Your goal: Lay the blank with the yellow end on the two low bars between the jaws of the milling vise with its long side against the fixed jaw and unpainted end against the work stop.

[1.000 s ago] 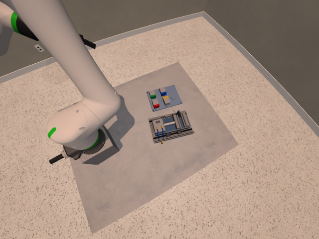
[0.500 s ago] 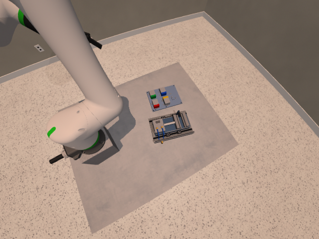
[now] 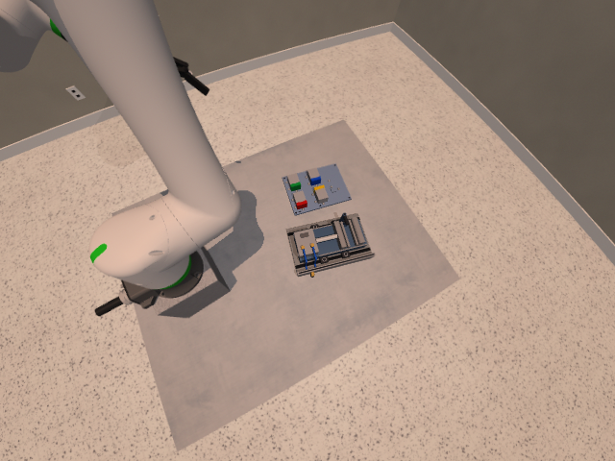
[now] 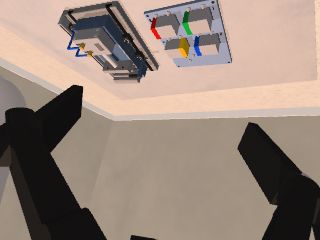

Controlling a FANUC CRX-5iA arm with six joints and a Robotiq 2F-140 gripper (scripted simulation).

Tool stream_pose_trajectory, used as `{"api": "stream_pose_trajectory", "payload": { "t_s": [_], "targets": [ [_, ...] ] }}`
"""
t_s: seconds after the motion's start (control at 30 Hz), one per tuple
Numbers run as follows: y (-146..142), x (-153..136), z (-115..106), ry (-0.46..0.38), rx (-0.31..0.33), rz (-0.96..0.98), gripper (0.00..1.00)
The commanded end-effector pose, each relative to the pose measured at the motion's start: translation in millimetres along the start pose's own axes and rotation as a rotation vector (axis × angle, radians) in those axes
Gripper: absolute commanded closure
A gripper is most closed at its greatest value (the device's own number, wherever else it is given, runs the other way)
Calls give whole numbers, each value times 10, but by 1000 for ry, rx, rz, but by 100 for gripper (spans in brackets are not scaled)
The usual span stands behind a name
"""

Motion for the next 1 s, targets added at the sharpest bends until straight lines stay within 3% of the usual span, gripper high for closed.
{"api": "stream_pose_trajectory", "payload": {
  "t_s": [0.0, 0.97],
  "targets": [
    [42, -69, 84, 36, 26, 47, 0],
    [223, -430, 565, 221, 169, 295, 0]
  ]
}}
Point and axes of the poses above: the point where the finger pads meet when closed, its own z axis out along the fingers, its own y axis across the jaws, x = y × z, the point moved 5 cm from there along -z, back along the fingers, and after that the axes turned 11 degrees about z, right-handed, at the moved point
